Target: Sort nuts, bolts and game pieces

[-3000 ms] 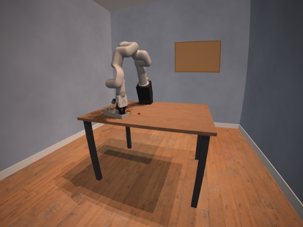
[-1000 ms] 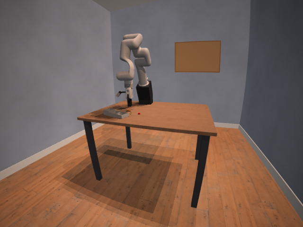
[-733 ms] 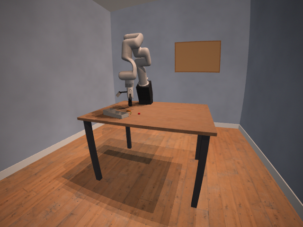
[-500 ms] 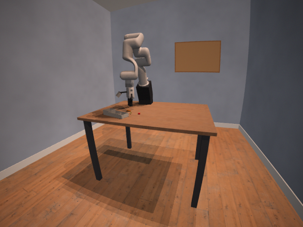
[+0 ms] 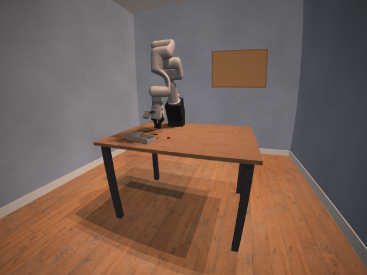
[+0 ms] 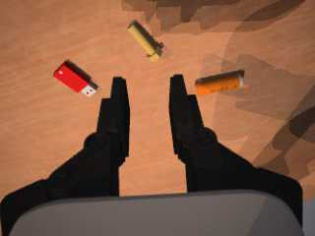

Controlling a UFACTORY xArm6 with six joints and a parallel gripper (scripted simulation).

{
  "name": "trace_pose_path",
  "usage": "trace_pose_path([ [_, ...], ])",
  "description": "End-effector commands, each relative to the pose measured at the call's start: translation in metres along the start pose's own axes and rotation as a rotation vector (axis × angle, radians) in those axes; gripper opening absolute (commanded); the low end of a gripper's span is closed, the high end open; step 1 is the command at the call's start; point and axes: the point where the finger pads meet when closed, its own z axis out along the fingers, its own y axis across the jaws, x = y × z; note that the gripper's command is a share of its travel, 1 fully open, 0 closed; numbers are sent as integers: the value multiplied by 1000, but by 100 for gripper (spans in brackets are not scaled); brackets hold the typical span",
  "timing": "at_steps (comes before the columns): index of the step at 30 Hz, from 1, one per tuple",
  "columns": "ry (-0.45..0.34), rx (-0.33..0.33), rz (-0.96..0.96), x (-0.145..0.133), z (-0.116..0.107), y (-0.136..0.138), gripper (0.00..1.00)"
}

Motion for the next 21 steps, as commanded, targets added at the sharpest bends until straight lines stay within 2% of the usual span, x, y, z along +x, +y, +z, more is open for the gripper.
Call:
trace_pose_path([
  [1,-1,9,-157,1,0,0,29],
  [11,-1,20,-526,1,0,0,29],
  [13,-1,20,-526,1,0,0,29],
  [14,-6,29,-627,1,0,0,29],
  [21,-7,31,-641,1,0,0,29],
])
